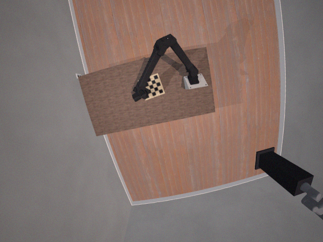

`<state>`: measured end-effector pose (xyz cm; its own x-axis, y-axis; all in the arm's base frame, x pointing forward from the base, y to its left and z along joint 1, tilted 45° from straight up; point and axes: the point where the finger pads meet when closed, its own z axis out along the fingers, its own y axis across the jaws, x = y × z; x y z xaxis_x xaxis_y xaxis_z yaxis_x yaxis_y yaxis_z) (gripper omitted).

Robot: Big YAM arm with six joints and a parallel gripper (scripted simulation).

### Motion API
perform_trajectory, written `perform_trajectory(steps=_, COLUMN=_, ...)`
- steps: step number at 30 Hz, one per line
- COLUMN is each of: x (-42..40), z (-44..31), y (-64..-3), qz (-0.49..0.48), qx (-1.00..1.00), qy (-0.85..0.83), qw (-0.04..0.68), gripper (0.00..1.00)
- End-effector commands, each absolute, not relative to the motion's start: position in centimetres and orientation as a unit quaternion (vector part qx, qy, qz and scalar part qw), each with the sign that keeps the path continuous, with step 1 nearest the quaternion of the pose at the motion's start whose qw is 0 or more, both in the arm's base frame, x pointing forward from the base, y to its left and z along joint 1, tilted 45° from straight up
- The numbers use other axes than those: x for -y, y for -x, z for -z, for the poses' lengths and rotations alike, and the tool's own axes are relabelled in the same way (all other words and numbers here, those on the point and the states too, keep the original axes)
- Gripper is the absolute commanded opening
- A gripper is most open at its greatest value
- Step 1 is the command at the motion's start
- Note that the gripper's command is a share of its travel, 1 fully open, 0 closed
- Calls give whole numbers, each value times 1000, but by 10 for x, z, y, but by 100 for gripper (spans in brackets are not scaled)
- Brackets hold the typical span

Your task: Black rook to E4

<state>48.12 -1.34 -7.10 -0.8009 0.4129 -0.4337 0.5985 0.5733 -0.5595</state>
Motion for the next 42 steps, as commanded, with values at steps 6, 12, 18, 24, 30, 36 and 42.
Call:
perform_trajectory(steps=6, x=10, z=73, y=-478, qz=364, qx=-880, qy=-279, qw=128, gripper=0)
perform_trajectory(steps=12, x=10, z=73, y=-478, qz=364, qx=-880, qy=-279, qw=128, gripper=0)
perform_trajectory(steps=18, x=10, z=72, y=-478, qz=363, qx=-880, qy=-277, qw=128, gripper=0)
perform_trajectory(steps=24, x=10, z=69, y=-479, qz=361, qx=-881, qy=-277, qw=132, gripper=0)
perform_trajectory(steps=30, x=9, z=64, y=-480, qz=359, qx=-882, qy=-275, qw=134, gripper=0)
perform_trajectory(steps=36, x=9, z=63, y=-480, qz=359, qx=-882, qy=-275, qw=134, gripper=0)
perform_trajectory(steps=42, x=9, z=63, y=-480, qz=359, qx=-882, qy=-275, qw=135, gripper=0)
